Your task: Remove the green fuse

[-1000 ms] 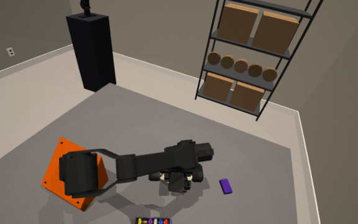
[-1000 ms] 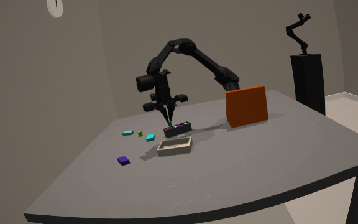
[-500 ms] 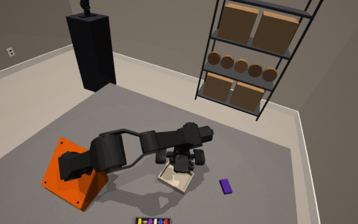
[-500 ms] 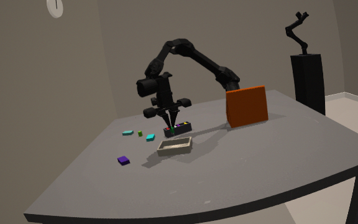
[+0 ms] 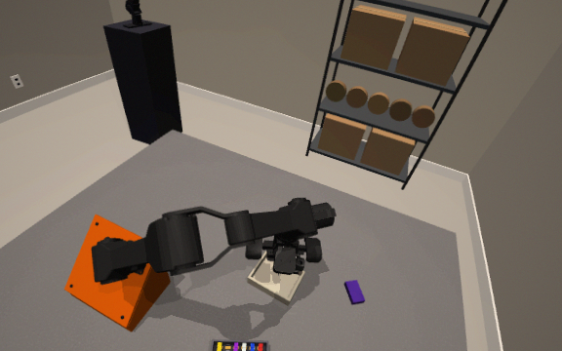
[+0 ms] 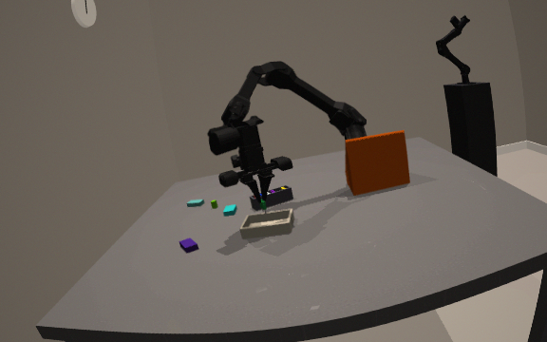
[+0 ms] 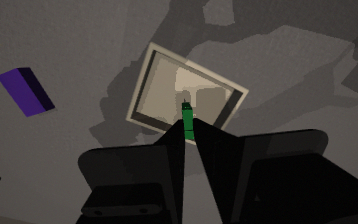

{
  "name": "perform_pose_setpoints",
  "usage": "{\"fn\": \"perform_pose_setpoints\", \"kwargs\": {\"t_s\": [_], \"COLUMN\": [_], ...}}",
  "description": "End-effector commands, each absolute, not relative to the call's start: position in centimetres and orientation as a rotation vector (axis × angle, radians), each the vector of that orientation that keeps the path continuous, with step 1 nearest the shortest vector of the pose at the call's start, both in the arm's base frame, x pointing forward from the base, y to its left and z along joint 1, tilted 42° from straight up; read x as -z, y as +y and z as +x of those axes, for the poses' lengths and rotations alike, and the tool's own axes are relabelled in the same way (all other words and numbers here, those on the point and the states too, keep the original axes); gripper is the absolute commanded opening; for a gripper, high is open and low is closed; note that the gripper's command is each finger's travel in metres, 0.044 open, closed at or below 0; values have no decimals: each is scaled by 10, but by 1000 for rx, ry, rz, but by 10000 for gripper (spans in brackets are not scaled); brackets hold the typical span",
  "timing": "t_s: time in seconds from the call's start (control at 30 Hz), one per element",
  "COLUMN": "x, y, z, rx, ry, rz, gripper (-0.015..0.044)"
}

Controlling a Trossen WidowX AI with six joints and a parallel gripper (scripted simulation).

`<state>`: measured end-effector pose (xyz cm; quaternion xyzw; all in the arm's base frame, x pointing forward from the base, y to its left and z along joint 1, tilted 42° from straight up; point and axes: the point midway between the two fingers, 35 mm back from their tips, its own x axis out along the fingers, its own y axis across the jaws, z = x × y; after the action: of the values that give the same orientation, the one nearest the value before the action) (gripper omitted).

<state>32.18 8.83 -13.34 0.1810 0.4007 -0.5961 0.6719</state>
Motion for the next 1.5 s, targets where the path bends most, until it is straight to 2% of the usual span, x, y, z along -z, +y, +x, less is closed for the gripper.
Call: {"fn": "perform_pose_setpoints", "kwargs": {"t_s": [0.0,0.4,0.83,0.97,1.47], "x": [139,150,146,120,121], "y": [83,72,77,99,98], "z": [320,319,321,321,321], "rx": [1341,1341,1344,1341,1337], "ry": [903,903,902,904,904], "rz": [396,395,405,396,390], "gripper": [0,0,330,330,330]}}
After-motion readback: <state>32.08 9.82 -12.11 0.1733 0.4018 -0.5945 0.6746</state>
